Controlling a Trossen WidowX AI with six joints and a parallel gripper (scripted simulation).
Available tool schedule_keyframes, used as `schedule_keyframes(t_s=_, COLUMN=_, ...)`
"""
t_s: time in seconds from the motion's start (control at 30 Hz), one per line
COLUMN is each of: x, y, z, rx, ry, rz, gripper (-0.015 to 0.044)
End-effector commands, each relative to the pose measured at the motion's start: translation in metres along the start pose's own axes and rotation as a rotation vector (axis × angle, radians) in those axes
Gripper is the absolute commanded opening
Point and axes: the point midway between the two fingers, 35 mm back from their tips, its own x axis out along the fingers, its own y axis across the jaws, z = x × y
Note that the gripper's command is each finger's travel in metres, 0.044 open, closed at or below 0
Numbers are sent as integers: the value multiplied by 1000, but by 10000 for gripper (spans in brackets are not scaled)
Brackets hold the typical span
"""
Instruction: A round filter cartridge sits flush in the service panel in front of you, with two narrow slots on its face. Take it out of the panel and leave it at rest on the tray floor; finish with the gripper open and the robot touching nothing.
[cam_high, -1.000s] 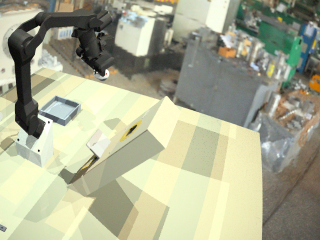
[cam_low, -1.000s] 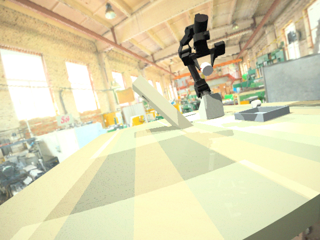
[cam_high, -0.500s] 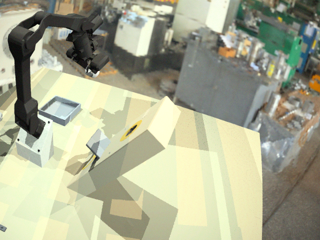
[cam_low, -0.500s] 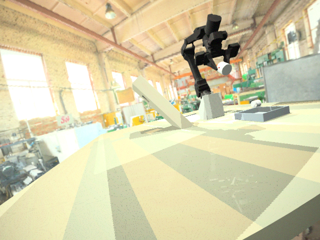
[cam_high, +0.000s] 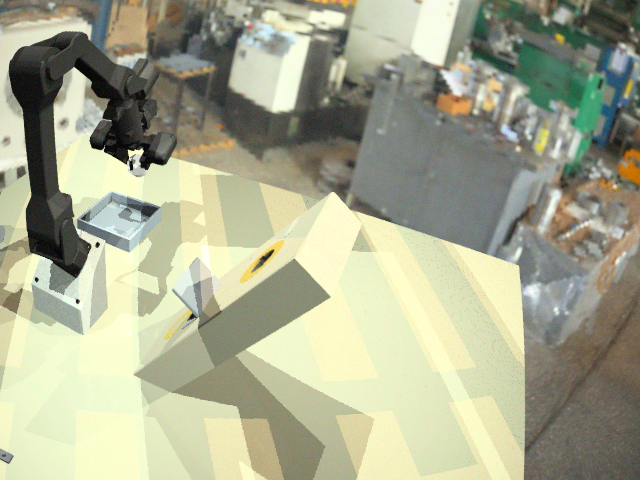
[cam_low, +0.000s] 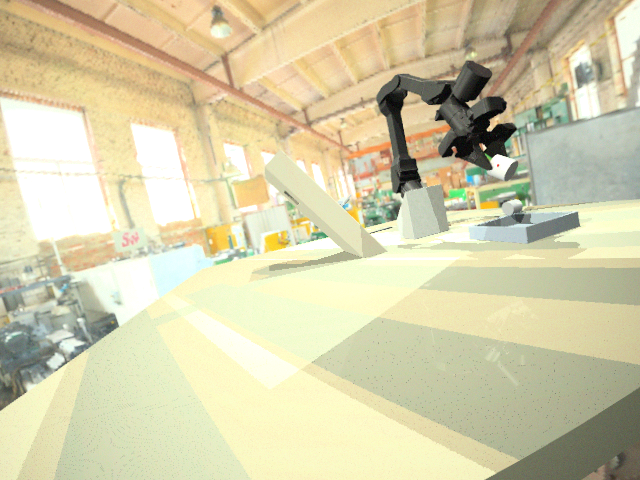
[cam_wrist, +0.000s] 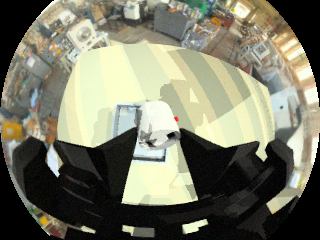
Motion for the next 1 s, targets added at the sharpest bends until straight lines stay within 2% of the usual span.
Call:
schedule_keyframes(t_s=0.0, x=16, y=22, z=-13, rx=-87, ry=0, rz=54, gripper=0)
schedule_keyframes(t_s=0.33, x=29, y=36, z=-26, rx=-142, ry=6, rz=87, gripper=0)
schedule_keyframes(t_s=0.8, x=86, y=37, z=-59, rx=-142, ry=6, rz=88, gripper=0)
schedule_keyframes(t_s=0.93, x=91, y=36, z=-64, rx=-142, ry=7, rz=88, gripper=0)
schedule_keyframes(t_s=0.97, x=88, y=35, z=-63, rx=-147, ry=18, rz=81, gripper=26)
